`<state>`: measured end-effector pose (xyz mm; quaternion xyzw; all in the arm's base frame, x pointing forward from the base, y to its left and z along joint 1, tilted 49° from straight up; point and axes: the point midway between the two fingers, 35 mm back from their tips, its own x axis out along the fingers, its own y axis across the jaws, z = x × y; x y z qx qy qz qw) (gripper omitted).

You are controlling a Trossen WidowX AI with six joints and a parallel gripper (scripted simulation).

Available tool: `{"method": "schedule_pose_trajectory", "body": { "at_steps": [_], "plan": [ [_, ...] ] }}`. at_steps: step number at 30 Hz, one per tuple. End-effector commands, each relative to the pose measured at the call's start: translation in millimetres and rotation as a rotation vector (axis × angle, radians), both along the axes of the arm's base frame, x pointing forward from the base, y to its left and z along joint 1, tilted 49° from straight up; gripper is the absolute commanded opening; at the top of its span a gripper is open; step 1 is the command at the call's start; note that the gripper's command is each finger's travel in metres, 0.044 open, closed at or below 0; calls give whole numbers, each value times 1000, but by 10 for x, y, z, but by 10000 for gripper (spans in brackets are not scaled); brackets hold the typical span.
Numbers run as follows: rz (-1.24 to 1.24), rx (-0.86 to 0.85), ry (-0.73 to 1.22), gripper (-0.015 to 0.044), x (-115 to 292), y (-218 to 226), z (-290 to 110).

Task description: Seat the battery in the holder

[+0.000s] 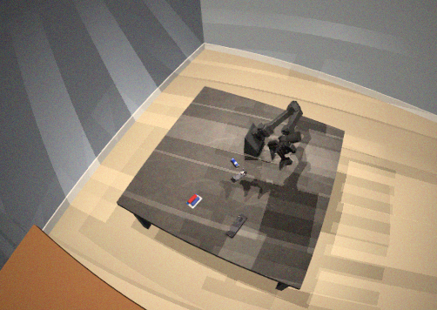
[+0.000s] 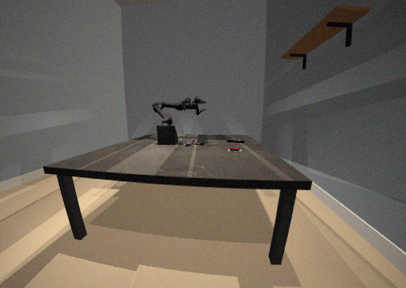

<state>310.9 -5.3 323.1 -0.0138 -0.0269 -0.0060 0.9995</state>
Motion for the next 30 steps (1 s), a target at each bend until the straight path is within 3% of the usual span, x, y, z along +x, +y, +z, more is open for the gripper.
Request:
{"method": "schedule_pose_trajectory", "body": {
  "at_steps": [1,6,12,19,25,30],
  "plan": [
    [1,7,13,374,17,-3,-33],
    [6,226,362,243,326,-97,-937],
    [-96,640,781,238,345,-243,-2034],
    [-410,1276,1218,238,-51,-320,-3096],
    [-845,1850,1509,238,-556,-231,-3674],
    [-1264,2247,1660,238,-897,-105,-3899]
  ]
}}
